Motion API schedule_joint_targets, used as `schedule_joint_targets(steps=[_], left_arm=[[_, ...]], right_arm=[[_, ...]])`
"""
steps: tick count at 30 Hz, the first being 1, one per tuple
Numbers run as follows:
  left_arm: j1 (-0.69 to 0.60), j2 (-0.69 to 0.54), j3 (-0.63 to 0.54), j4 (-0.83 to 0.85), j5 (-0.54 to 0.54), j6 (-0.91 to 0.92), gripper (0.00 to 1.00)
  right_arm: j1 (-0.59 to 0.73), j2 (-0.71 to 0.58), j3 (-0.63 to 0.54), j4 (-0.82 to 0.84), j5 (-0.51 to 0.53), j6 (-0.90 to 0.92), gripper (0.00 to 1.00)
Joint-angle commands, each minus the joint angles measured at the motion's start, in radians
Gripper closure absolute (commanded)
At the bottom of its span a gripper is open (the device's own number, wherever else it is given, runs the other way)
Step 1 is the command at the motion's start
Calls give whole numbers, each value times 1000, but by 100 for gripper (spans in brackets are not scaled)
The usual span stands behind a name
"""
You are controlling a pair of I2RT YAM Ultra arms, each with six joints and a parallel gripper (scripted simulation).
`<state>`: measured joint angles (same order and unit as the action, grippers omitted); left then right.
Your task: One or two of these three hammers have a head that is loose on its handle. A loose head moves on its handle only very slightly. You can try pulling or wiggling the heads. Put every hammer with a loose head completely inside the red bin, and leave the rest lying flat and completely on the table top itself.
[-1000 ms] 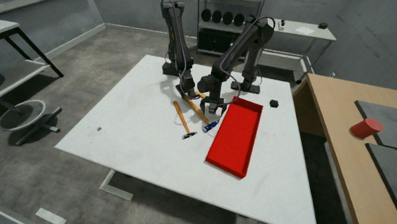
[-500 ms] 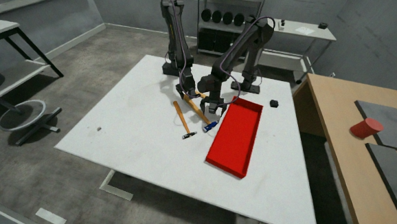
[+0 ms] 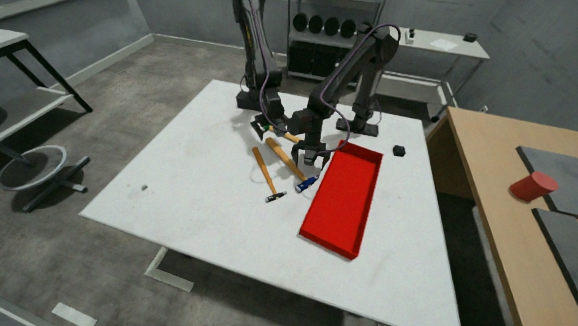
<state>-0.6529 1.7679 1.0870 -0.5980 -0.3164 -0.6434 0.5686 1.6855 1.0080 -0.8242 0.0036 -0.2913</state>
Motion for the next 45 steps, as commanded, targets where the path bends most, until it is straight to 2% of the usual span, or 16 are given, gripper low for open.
schedule_joint_targets(steps=[1, 10, 11, 15, 21, 23, 36, 38, 40, 45], left_arm=[[-1, -28, 2, 21, -16, -6, 0], [-1, -28, 2, 21, -16, -6, 0], [-1, -28, 2, 21, -16, -6, 0], [-5, -38, -10, 4, 7, -85, 45], [-9, -60, -23, -65, 71, -338, 48], [-9, -60, -23, -65, 71, -338, 48], [-18, -126, -53, -205, 208, -932, 48], [-19, -135, -57, -224, 227, -1013, 48], [-19, -135, -57, -224, 227, -1013, 48], [-28, -156, -73, -295, 283, -1228, 48]], right_arm=[[5, -32, 42, -111, -12, 1, 0], [-2, -6, 17, -99, -13, -10, 0], [-2, -6, 17, -99, -14, 15, 11], [-9, -28, 5, -98, -36, 130, 57], [-26, -67, -68, -99, -92, 398, 58], [-26, -67, -68, -99, -92, 398, 58], [-62, -163, -231, -76, -193, 894, 58], [-66, -176, -252, -74, -205, 958, 58], [-66, -176, -252, -74, -205, 958, 58], [-37, -207, -326, -63, -215, 1105, 58]])
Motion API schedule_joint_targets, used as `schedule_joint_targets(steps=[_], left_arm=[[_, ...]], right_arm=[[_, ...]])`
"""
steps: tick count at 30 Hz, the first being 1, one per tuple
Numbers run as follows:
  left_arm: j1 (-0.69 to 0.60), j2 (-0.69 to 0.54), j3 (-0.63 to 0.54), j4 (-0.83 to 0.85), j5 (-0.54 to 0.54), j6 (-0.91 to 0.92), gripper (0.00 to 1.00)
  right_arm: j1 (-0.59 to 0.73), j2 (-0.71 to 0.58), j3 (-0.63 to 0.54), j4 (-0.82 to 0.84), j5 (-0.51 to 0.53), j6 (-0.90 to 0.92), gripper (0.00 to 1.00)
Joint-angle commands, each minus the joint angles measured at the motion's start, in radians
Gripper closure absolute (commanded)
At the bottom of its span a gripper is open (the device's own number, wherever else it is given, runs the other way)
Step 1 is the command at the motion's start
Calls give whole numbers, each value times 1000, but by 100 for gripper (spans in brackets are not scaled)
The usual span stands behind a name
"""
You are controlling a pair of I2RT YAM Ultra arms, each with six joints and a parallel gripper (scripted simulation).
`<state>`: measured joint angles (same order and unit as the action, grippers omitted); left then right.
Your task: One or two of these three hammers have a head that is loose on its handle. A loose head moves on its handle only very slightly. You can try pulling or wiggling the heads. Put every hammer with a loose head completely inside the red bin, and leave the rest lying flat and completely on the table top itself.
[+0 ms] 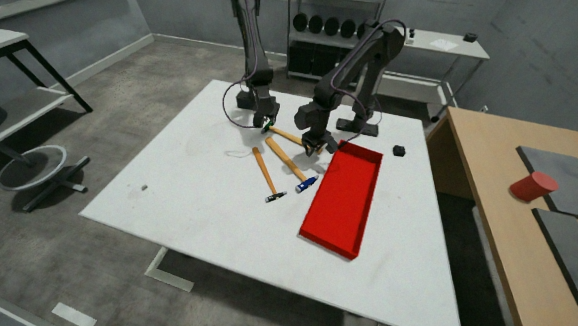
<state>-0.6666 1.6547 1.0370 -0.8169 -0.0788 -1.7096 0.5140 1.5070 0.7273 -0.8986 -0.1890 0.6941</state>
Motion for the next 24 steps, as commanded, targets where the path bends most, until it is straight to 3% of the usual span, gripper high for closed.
schedule_joint_targets(steps=[1, 6, 24], left_arm=[[-21, -46, -34, -95, 58, -200, 48], [-43, -60, -73, -131, 87, -283, 48], [-57, -51, -138, -42, 79, -288, 48]], right_arm=[[28, -33, -66, 12, -23, 141, 58], [63, -47, -114, 20, -22, 165, 58], [88, 0, -149, 89, -24, 195, 58]])
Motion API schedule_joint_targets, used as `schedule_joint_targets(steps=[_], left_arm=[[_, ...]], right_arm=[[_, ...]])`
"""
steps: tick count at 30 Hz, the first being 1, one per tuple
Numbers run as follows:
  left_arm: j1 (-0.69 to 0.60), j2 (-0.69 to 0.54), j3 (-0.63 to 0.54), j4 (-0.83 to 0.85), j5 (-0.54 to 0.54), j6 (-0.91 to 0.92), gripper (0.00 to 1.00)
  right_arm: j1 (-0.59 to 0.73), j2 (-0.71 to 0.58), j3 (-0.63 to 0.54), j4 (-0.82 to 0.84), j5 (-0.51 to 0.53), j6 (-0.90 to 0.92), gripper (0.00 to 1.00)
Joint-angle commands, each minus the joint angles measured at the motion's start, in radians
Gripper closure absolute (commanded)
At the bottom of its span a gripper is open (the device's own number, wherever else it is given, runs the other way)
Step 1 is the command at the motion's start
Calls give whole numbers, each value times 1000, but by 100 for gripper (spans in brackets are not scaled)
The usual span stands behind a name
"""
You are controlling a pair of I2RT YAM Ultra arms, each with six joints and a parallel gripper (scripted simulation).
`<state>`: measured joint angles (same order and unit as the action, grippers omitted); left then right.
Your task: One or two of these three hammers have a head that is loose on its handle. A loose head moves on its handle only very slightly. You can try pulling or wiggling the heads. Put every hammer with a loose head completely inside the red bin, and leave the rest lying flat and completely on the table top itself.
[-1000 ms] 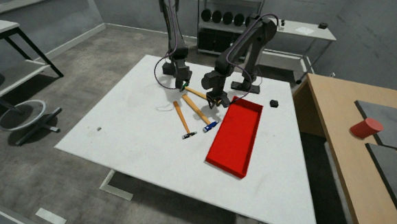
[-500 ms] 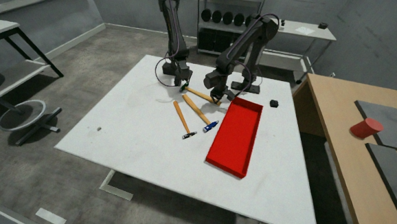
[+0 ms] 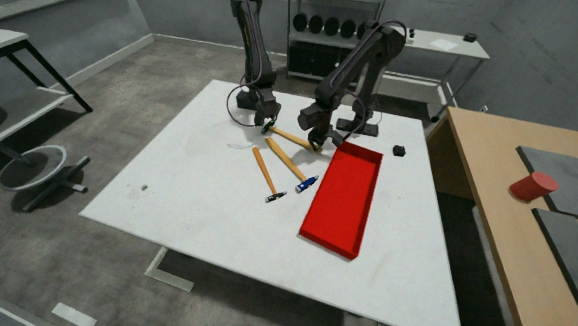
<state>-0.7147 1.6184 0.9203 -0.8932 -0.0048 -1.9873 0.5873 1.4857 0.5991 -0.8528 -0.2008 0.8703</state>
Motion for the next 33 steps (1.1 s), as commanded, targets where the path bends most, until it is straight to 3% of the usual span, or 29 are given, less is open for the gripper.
schedule_joint_targets(steps=[1, 18, 19, 23, 33], left_arm=[[-8, -12, -25, 41, 5, -10, 48], [-7, 10, -51, 87, 5, -7, 48], [-7, 10, -51, 87, 5, -7, 56], [-7, 10, -51, 84, 5, -6, 56], [-3, 7, -39, 75, 5, -3, 70]], right_arm=[[16, 25, -24, 51, -12, 21, 58], [26, 50, -46, 100, -13, 31, 58], [21, 42, -35, 89, -6, 25, 58], [21, 42, -35, 89, -6, 25, 58], [21, 42, -35, 89, -6, 25, 58]])
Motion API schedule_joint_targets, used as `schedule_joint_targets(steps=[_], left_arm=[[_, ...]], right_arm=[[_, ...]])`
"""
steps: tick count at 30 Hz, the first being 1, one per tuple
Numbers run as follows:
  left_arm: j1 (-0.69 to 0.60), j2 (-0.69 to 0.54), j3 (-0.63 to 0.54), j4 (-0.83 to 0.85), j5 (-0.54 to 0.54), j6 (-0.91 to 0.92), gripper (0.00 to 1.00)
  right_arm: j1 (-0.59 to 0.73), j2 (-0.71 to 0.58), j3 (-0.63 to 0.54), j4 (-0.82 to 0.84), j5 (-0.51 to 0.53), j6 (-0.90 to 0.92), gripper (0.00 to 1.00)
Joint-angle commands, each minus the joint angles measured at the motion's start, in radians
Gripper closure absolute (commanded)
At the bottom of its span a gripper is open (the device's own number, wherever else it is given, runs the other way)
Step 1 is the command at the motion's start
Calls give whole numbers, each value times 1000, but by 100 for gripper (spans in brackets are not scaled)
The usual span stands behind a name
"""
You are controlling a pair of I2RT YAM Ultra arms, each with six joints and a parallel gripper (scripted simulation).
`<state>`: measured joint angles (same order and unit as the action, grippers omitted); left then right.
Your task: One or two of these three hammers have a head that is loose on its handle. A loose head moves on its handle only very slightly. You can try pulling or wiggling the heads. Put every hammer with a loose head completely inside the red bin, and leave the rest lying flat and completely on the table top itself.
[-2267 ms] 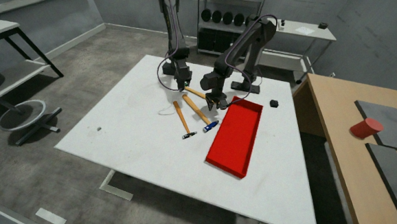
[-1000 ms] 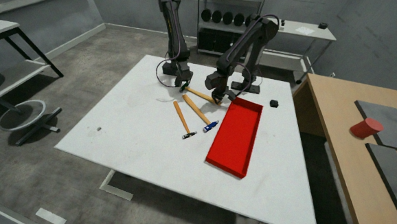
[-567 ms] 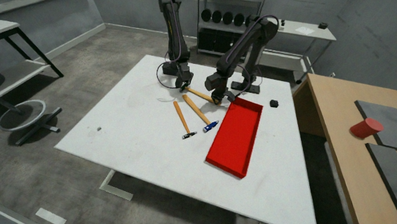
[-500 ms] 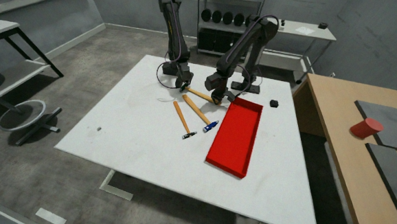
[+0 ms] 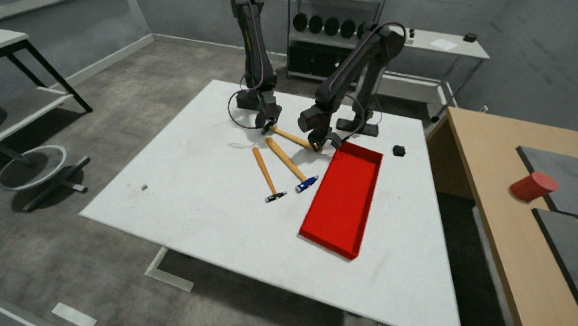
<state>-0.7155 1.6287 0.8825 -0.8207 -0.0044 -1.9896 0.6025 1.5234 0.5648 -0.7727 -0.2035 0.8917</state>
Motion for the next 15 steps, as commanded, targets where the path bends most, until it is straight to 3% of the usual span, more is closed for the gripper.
schedule_joint_targets(steps=[1, 7, 9, 11, 12, 13, 15], left_arm=[[-2, -3, -2, 2, 4, -1, 72], [-2, -3, -2, 2, 4, -1, 77], [-2, -3, -2, 2, 4, -1, 100], [4, 7, 0, 10, 4, 10, 100], [4, 7, 0, 9, 4, 10, 89], [4, 7, 0, 9, 4, 10, 77], [4, 7, 0, 9, 4, 10, 77]], right_arm=[[6, 4, -1, 9, -3, 3, 58], [6, 4, -1, 9, -3, 3, 58], [6, 4, -1, 9, -3, 3, 58], [6, 4, -1, 9, -3, 3, 58], [6, 4, -1, 9, -3, 3, 58], [6, 4, -1, 9, -3, 3, 66], [6, 4, -1, 9, -3, 3, 66]])
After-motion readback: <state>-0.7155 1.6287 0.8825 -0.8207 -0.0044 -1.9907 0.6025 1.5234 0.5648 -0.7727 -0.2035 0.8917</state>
